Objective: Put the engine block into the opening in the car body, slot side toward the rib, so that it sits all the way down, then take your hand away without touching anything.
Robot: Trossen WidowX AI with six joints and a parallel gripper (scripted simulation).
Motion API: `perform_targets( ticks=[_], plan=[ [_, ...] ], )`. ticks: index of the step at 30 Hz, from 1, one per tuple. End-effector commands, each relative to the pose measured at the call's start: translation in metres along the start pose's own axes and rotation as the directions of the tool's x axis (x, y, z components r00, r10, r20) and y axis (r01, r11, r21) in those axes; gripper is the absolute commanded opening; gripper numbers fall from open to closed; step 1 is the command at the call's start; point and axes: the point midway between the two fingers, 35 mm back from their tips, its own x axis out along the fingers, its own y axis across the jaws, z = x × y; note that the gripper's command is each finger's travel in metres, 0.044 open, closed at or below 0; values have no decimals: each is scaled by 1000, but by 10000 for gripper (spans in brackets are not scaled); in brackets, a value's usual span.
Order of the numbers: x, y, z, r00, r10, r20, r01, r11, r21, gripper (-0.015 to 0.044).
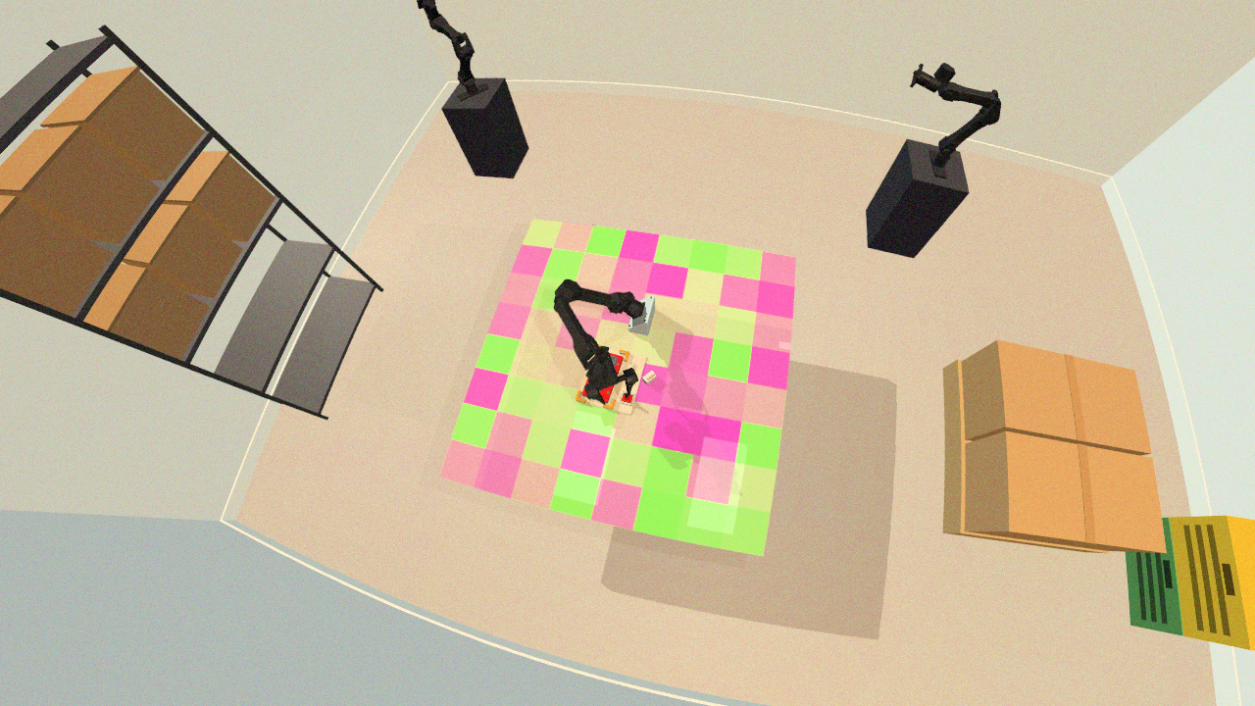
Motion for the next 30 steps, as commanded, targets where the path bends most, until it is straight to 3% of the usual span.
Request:
perform_targets(
  ticks=[1, 9, 17, 23, 30],
  plan=[
    [5, -40, 8, 994, -58, 94, 64, 996, -67, 440],
    [6, -108, 35, 946, -96, 308, 157, 971, -180, 440],
    [-3, -153, 69, 858, -22, 512, 192, 940, -281, 440],
    [-1, -155, 72, 849, -11, 528, 191, 939, -287, 440],
    [27, -155, 89, 849, -15, 528, 176, 951, -256, 440]
  ],
)
